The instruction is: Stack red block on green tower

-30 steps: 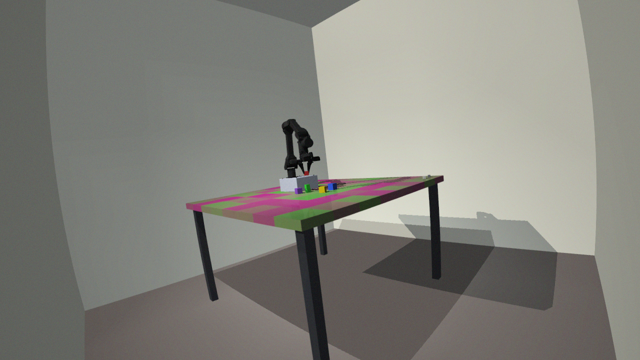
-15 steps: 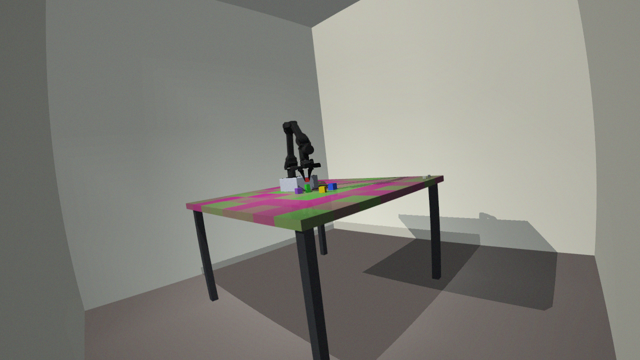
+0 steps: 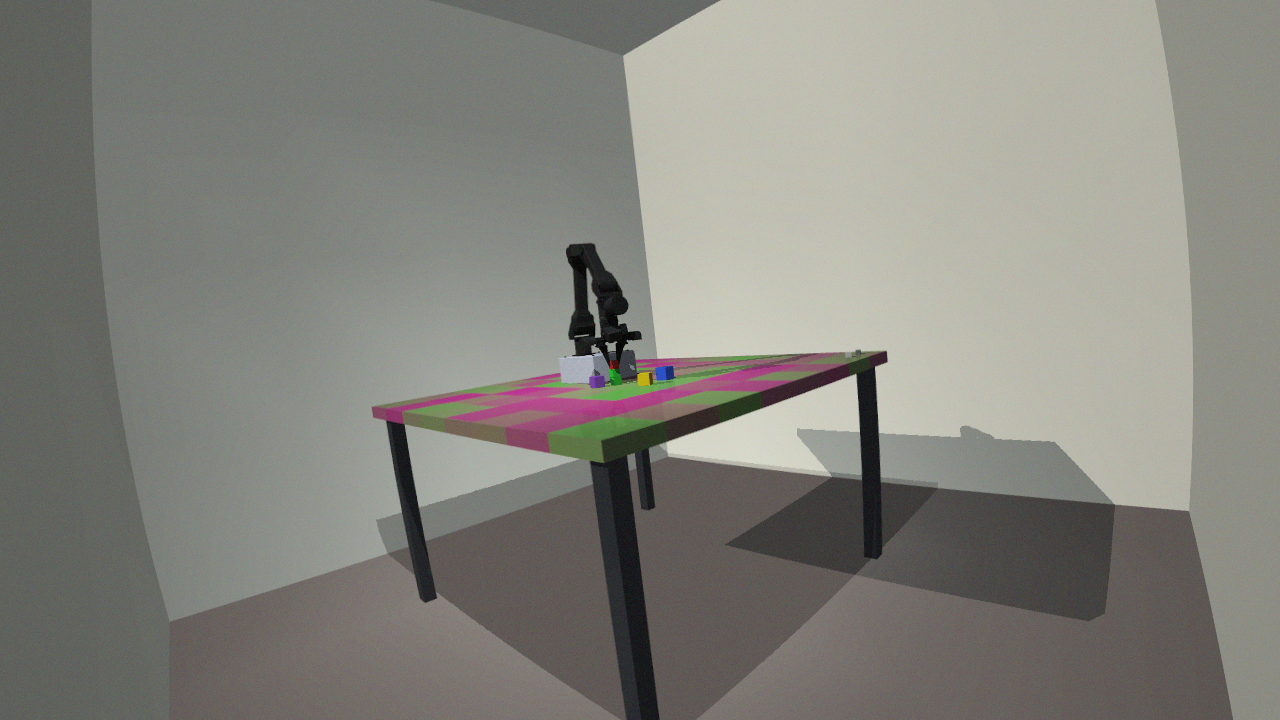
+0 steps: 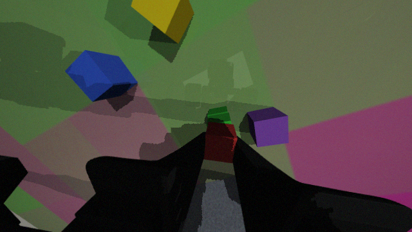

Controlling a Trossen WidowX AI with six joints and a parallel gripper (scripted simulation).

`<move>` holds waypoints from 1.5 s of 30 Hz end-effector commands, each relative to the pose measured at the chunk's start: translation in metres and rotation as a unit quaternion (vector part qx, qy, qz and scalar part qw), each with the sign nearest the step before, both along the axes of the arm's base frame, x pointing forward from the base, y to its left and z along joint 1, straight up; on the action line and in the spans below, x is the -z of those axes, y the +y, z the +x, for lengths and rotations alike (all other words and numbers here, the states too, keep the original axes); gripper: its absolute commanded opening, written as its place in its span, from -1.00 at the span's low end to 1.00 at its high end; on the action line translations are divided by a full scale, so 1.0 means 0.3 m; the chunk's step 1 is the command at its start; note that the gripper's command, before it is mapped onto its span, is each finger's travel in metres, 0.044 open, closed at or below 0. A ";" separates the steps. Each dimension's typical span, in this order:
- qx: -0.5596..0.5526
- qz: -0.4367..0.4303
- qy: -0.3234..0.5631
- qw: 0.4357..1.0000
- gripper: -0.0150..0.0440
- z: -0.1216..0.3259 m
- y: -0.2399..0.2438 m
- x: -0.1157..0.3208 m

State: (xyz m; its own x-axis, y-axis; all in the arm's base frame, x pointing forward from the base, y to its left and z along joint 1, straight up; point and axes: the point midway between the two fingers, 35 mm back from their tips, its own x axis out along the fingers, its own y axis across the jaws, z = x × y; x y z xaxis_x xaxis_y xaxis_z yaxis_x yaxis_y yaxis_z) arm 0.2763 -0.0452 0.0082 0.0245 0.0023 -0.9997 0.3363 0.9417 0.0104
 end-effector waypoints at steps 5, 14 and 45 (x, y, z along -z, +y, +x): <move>-0.002 -0.001 0.002 1.000 -0.49 -0.003 -0.001 0.005; -0.002 -0.001 0.002 1.000 -0.49 -0.003 -0.001 0.008; 0.000 0.000 0.002 1.000 1.00 -0.003 0.000 0.002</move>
State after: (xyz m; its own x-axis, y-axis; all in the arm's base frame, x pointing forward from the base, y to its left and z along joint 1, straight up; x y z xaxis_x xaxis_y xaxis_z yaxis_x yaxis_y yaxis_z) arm 0.2754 -0.0451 0.0080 0.0215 0.0026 -0.9998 0.3362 0.9417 0.0097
